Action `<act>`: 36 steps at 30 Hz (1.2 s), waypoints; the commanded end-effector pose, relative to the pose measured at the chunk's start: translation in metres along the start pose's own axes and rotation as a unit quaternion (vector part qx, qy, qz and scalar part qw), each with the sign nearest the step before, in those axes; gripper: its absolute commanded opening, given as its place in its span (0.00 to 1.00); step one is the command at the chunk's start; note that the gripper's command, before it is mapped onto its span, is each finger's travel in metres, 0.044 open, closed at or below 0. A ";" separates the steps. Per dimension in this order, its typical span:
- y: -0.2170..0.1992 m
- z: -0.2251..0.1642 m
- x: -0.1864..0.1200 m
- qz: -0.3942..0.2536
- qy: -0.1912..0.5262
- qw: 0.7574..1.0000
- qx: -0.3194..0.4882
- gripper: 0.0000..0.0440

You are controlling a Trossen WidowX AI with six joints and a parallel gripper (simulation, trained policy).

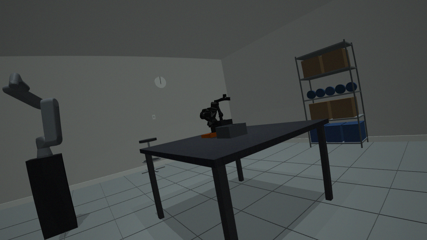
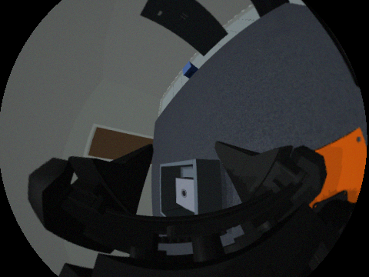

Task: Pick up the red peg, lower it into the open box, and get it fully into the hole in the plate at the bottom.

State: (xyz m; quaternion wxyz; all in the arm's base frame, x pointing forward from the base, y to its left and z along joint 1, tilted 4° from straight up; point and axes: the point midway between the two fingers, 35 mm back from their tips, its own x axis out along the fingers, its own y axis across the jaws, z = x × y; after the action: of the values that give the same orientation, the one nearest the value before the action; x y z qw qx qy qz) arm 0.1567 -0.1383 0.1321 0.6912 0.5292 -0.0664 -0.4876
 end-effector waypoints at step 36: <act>0.019 -0.136 -0.114 -0.102 0.394 0.819 -0.404 1.00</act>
State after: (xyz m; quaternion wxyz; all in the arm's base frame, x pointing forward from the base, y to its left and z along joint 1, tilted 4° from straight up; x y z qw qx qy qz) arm 0.1938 0.0261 0.1376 0.7653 0.3607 0.4451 -0.2934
